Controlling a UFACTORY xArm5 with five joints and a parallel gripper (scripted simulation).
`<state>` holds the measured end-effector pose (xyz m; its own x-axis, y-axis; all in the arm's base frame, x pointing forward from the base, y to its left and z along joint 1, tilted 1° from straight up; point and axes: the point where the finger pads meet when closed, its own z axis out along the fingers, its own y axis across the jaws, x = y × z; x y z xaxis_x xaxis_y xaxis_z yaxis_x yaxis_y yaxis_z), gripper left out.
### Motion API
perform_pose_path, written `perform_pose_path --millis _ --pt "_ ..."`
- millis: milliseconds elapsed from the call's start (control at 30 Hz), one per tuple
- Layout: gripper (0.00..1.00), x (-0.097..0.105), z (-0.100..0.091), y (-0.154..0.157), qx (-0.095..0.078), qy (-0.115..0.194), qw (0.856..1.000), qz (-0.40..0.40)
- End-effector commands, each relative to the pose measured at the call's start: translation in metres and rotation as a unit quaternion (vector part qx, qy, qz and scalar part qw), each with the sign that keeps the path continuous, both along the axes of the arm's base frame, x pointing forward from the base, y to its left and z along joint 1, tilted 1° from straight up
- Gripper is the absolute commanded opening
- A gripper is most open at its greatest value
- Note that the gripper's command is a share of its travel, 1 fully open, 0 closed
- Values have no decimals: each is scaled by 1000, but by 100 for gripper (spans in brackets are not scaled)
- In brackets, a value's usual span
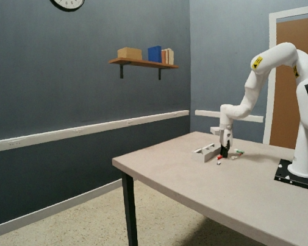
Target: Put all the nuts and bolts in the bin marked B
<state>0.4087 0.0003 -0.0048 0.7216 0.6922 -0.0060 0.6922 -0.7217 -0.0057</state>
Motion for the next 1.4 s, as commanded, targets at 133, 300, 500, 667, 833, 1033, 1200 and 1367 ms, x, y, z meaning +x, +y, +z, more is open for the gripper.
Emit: perform_pose_path --millis 133,300,500,667,833,1033,1200,1367 --pt "11 1 1 0 0 -2 1000 0" --pt "11 1 1 0 0 -2 1000 0" --pt "11 1 1 0 0 -2 1000 0" --pt "11 1 1 0 0 -2 1000 0" --pt "11 1 1 0 0 -2 1000 0" --pt "11 1 1 0 0 -2 1000 0" --pt "11 1 7 0 0 -2 1000 0" --pt "11 1 24 0 0 -2 1000 0"
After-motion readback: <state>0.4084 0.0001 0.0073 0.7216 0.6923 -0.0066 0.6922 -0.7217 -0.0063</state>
